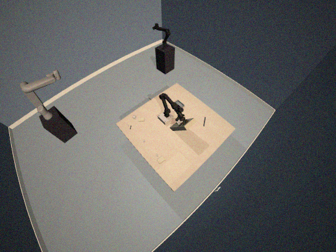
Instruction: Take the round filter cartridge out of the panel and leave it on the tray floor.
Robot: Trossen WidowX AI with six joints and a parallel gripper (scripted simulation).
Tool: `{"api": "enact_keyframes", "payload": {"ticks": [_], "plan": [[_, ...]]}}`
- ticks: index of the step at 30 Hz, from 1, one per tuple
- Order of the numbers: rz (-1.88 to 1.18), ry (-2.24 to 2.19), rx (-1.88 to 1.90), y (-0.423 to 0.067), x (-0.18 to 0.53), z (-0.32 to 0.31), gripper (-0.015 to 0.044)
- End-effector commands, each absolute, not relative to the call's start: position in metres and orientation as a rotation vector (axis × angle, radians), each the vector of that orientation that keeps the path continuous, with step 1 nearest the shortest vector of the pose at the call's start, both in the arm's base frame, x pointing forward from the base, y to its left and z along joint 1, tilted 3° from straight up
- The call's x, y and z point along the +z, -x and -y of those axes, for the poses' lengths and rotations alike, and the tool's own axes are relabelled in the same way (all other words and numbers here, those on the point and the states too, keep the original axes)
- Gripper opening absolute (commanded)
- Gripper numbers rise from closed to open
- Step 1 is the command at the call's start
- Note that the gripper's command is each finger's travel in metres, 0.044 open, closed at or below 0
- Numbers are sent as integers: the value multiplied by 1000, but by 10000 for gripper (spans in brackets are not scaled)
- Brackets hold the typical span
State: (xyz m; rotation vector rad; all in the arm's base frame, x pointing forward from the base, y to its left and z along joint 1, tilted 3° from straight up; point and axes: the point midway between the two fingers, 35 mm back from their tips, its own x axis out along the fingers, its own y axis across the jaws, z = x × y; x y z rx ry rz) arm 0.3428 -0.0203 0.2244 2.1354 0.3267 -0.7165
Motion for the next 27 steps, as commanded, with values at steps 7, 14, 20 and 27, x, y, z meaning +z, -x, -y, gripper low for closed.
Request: {"api": "enact_keyframes", "payload": {"ticks": [7,14,20,27], "plan": [[-409,-1820,-617,-348,222,22,0],[-464,-1587,-542,-348,221,22,0],[-504,-1387,-477,-349,221,22,0],[-544,-1153,-401,-349,221,22,0]]}}
